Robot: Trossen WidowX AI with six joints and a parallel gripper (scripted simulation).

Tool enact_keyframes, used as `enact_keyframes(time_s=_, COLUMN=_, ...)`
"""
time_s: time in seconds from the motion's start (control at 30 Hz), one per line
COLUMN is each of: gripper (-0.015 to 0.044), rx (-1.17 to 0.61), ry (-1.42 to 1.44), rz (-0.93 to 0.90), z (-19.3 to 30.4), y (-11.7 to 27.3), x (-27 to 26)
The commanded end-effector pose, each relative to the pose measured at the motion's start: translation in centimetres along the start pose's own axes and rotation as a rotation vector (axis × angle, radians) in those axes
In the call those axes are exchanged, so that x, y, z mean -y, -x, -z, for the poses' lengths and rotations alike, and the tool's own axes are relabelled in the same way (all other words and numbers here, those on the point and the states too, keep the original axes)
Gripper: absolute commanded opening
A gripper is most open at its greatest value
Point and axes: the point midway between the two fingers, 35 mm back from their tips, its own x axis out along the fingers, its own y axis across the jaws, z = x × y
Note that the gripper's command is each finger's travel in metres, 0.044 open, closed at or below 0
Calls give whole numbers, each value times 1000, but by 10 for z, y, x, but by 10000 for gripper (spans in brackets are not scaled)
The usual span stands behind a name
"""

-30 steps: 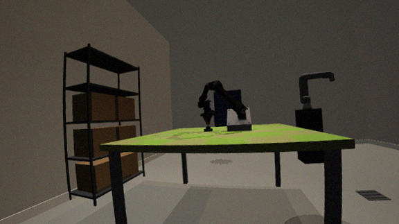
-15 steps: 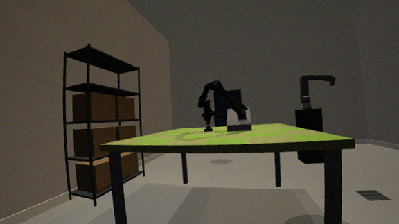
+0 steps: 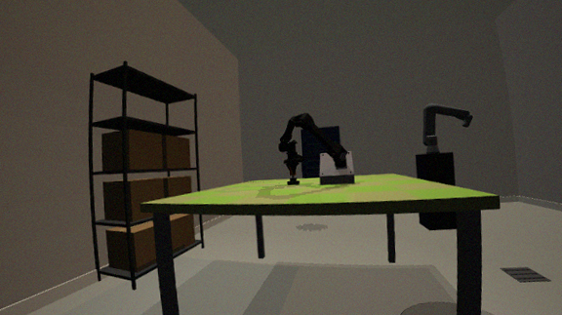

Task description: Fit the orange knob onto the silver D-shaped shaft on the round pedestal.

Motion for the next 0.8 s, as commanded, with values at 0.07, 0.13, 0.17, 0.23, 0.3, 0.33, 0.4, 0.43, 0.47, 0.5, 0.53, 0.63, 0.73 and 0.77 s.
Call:
enact_keyframes(time_s=0.07, gripper=0, rx=-1, ry=-2, rz=-1, z=0, y=-1, x=0)
enact_keyframes(time_s=0.13, gripper=0, rx=-1, ry=-2, rz=-1, z=0, y=1, x=0)
enact_keyframes(time_s=0.17, gripper=0, rx=-1, ry=-2, rz=-1, z=0, y=2, x=0)
enact_keyframes(time_s=0.23, gripper=0, rx=-1, ry=-2, rz=-1, z=1, y=3, x=0)
enact_keyframes(time_s=0.3, gripper=0, rx=-1, ry=-2, rz=-1, z=1, y=5, x=0)
enact_keyframes(time_s=0.33, gripper=0, rx=-1, ry=-11, rz=-1, z=1, y=5, x=0)
enact_keyframes(time_s=0.4, gripper=0, rx=-1, ry=-56, rz=-1, z=1, y=5, x=0)
enact_keyframes(time_s=0.43, gripper=0, rx=-1, ry=-88, rz=-1, z=1, y=5, x=0)
enact_keyframes(time_s=0.47, gripper=0, rx=-1, ry=-127, rz=-1, z=1, y=5, x=-1)
enact_keyframes(time_s=0.5, gripper=0, rx=-1, ry=-170, rz=-1, z=1, y=5, x=-1)
enact_keyframes(time_s=0.53, gripper=0, rx=-1, ry=-201, rz=-1, z=1, y=5, x=-1)
enact_keyframes(time_s=0.63, gripper=0, rx=-1, ry=-212, rz=-1, z=0, y=4, x=-1)
enact_keyframes(time_s=0.73, gripper=0, rx=-1, ry=-212, rz=-1, z=-1, y=3, x=0)
enact_keyframes(time_s=0.77, gripper=0, rx=-1, ry=-212, rz=-1, z=0, y=1, x=0)
